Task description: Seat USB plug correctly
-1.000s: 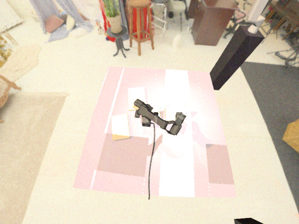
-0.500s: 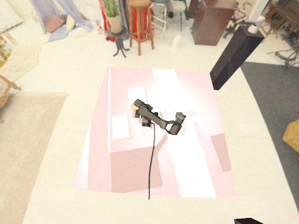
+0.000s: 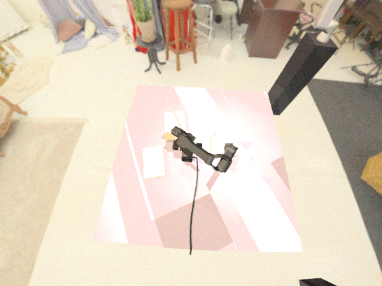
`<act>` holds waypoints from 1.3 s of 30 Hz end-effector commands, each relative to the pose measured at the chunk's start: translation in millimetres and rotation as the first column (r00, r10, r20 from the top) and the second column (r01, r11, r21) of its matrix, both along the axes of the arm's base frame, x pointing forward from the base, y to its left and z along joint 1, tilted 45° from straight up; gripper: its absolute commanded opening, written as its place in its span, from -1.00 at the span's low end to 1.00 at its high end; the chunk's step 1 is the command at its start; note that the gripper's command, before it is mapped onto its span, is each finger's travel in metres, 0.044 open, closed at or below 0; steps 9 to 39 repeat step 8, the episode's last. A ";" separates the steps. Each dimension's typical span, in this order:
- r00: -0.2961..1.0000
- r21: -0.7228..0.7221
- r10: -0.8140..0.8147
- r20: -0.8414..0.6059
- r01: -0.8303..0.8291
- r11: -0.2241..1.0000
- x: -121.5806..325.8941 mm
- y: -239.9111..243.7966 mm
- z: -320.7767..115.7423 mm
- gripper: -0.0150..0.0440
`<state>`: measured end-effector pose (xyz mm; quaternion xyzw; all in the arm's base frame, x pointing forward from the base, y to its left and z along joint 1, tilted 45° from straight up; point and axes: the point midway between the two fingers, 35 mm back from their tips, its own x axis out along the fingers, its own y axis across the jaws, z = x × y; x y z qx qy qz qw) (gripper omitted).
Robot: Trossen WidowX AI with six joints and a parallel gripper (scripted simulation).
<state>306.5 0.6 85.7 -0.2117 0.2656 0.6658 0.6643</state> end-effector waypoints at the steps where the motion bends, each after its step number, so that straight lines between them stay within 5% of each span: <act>1: 1.000 -0.001 0.002 0.001 -0.002 1.000 0.3 -2.3 2.3 -0.17; 39: 1.000 -0.001 0.002 0.001 -0.002 1.000 0.5 -7.2 7.2 -0.17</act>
